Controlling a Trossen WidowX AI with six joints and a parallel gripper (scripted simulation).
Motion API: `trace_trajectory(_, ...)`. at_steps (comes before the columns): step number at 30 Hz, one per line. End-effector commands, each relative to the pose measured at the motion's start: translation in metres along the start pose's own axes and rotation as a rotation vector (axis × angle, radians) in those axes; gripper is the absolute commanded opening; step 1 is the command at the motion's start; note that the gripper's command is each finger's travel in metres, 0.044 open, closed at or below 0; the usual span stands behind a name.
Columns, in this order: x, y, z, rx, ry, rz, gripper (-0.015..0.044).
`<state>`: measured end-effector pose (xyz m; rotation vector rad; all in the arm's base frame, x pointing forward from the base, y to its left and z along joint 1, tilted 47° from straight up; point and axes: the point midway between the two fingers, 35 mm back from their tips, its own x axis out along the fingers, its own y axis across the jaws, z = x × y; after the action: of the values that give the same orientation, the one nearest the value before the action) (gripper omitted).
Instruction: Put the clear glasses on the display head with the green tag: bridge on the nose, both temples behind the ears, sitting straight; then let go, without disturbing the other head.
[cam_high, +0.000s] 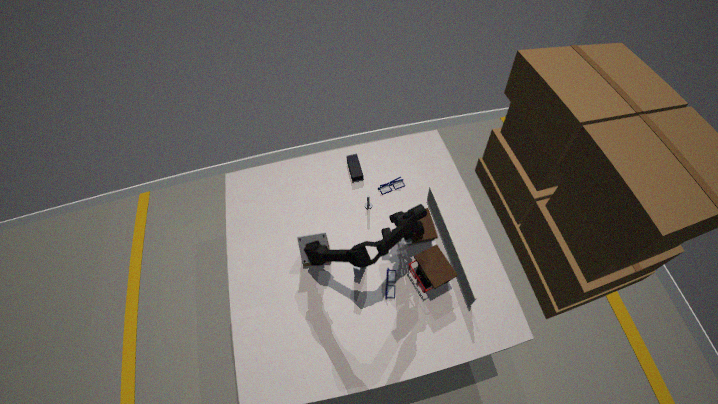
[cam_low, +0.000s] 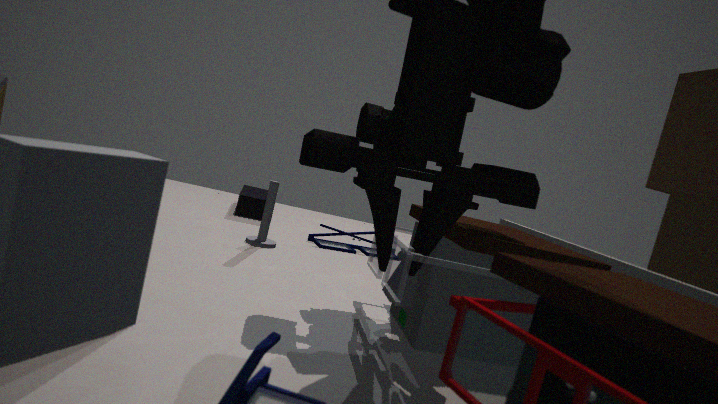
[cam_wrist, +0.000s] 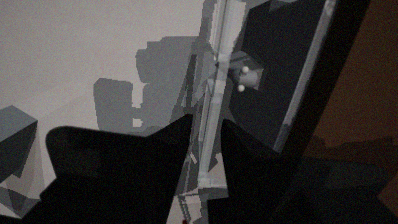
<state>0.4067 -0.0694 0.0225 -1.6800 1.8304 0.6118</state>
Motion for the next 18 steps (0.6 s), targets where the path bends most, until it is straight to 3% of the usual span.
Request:
trace_trajectory(1, -0.002, 0.0, 0.0, 0.0, 0.0, 0.002, 0.0107)
trace_trajectory(8, -0.034, -0.002, 0.0, -0.003, -0.001, 0.047, 0.0107)
trace_trajectory(18, -0.04, 0.015, 0.0, -0.004, -0.002, 0.05, 0.0107)
